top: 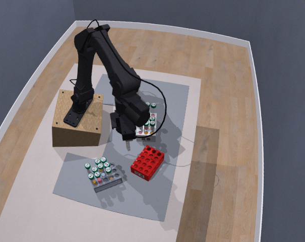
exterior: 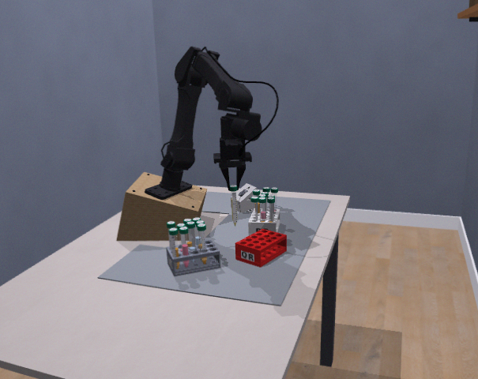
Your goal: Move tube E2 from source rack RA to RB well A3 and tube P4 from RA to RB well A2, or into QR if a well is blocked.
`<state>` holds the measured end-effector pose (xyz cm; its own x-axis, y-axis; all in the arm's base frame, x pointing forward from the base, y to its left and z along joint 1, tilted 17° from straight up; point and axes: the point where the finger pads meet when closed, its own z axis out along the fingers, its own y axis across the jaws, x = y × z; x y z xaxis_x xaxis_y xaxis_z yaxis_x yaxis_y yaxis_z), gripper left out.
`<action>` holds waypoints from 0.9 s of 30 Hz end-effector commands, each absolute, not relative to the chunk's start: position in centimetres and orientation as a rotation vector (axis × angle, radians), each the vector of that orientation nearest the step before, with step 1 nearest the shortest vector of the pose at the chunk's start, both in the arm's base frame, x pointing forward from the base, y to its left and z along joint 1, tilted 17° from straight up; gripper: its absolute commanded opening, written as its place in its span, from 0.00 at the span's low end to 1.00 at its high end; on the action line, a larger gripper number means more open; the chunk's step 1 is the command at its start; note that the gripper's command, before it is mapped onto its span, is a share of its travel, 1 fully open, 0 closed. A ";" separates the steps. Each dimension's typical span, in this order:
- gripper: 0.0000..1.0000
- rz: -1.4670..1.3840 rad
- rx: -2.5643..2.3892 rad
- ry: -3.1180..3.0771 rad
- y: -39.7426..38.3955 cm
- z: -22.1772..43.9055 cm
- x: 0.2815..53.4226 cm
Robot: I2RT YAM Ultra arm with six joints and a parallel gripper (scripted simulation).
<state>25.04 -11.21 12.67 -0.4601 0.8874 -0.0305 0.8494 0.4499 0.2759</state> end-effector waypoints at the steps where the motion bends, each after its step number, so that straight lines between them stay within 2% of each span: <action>1: 0.00 0.338 1.478 2.524 -12.9 13.3 25.7; 10: 0.00 0.339 1.483 2.529 -15.0 13.0 25.3; 27: 0.00 0.331 1.482 2.539 -15.2 13.5 27.8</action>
<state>27.18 -15.02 12.83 -0.4890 0.8714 -0.0396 0.8320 0.4795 0.2790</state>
